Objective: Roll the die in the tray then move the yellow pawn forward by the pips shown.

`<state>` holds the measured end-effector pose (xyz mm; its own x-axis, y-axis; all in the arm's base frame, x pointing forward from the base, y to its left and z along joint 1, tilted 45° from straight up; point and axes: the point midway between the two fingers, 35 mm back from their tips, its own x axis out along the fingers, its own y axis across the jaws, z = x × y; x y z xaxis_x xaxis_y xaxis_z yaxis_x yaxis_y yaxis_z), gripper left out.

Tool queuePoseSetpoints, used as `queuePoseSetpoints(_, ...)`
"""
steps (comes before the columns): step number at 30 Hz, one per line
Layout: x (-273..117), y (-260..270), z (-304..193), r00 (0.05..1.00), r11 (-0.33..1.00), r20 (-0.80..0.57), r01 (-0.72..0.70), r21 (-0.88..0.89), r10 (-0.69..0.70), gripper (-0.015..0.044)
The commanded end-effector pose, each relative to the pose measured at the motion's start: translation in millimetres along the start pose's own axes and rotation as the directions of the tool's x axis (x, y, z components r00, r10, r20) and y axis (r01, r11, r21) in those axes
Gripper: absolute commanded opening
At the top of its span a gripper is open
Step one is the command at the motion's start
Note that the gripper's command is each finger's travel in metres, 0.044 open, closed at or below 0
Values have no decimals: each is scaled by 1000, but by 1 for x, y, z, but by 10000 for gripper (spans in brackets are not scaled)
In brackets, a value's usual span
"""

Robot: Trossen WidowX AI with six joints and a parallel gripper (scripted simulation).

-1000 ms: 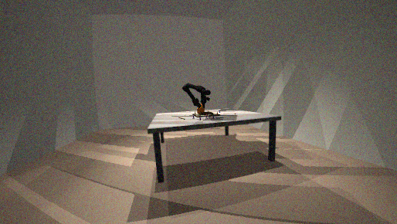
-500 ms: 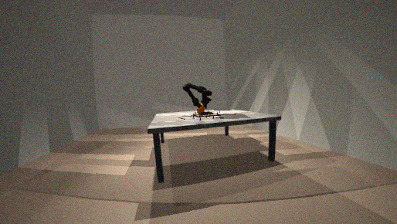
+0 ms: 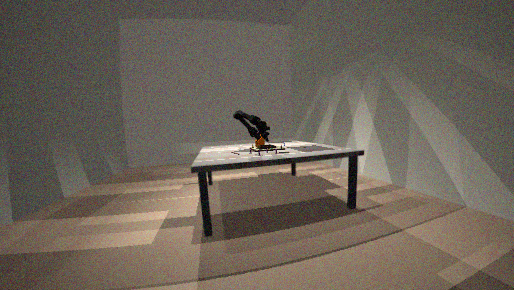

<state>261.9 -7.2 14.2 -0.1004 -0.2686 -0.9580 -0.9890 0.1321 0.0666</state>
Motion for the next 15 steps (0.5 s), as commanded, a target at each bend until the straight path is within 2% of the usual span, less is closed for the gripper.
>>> queuePoseSetpoints(1,1,1,1,988,1000,150,26,-16,-23,0)
queuePoseSetpoints(7,0,0,0,943,995,321,99,-28,-85,0)
queuePoseSetpoints(12,-2,0,-1,936,993,339,110,-29,-94,0)
queuePoseSetpoints(15,-28,-5,-2,936,993,339,111,-29,-95,0)
